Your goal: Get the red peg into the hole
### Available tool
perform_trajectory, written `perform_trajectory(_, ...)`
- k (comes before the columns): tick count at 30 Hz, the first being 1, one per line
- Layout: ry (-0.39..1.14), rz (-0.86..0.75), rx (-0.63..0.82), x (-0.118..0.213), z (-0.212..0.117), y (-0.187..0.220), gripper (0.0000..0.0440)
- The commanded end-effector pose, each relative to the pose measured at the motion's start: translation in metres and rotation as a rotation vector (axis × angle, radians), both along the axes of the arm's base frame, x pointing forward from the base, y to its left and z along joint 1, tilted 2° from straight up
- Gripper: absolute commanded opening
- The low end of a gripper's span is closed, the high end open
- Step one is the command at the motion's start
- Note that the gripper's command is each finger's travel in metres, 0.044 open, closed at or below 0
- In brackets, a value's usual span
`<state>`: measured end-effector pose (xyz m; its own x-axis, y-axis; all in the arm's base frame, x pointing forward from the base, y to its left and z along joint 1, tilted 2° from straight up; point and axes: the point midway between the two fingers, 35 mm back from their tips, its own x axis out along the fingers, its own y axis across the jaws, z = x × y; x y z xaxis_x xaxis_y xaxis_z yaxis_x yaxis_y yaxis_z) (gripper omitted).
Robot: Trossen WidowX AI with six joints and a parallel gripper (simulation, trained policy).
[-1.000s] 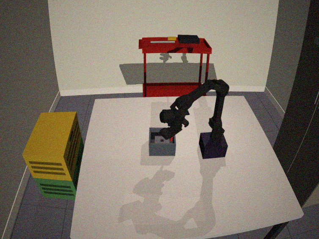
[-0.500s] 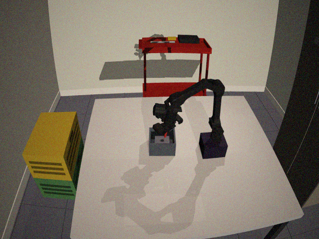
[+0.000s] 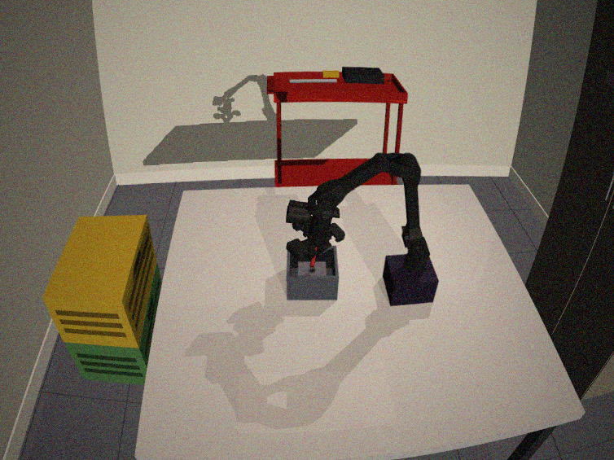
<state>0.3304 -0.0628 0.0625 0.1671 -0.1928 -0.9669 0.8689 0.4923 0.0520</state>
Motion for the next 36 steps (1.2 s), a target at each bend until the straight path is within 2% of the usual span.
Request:
perform_trajectory(1, 0.023, 0.008, 0.013, 0.001, -0.015, -0.003, 0.0037)
perform_trajectory(5, 0.045, 0.024, 0.013, 0.002, -0.025, -0.007, 0.0132)
perform_trajectory(8, 0.068, 0.04, 0.009, 0.003, -0.03, -0.009, 0.0157)
perform_trajectory(13, 0.059, 0.055, -0.001, 0.018, -0.03, -0.017, 0.0277)
perform_trajectory(22, 0.038, 0.082, -0.032, 0.042, -0.024, -0.033, 0.044)
perform_trajectory(36, -0.071, 0.05, -0.11, 0.074, -0.003, -0.07, 0.044)
